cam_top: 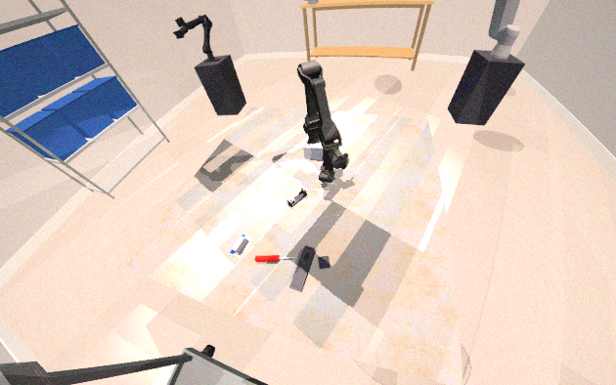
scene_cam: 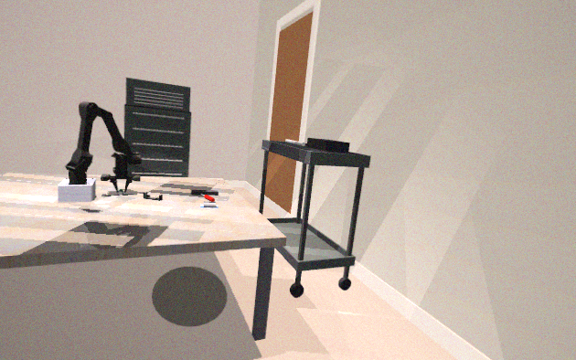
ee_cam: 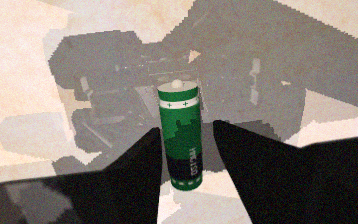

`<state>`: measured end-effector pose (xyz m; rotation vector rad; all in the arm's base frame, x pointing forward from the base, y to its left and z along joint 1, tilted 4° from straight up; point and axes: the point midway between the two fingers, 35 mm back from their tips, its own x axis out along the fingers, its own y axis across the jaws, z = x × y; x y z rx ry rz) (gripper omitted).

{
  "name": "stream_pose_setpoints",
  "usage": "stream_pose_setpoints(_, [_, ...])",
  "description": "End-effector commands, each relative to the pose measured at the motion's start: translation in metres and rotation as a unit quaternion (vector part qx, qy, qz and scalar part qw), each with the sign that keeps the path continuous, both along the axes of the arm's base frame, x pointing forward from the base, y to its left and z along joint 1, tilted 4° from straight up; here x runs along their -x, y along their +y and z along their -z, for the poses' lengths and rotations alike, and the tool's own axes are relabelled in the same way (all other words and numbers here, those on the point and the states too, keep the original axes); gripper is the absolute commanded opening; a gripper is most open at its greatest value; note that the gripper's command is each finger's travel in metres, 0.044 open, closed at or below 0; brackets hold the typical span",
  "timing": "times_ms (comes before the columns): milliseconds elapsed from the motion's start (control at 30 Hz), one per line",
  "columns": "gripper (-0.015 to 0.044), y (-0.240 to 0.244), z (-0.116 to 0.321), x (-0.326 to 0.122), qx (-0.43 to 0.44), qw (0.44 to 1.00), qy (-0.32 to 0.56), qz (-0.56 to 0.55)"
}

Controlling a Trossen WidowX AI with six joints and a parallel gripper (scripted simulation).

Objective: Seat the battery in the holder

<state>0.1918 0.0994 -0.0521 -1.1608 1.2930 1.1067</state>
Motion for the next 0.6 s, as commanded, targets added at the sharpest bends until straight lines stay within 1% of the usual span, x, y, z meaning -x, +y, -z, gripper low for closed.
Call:
stream_pose_setpoints(0, [0.0123,-0.001,0.002,0.003,-0.001,1.000,0.005,-0.002])
stream_pose_setpoints(267, [0.0070,-0.001,0.002,0.003,-0.001,1.000,0.005,-0.002])
stream_pose_setpoints(467, [0.0067,0.002,-0.001,0.003,-0.008,1.000,0.002,-0.011])
stream_pose_setpoints(567, [0.0067,0.003,-0.017,0.002,-0.007,1.000,0.002,-0.010])
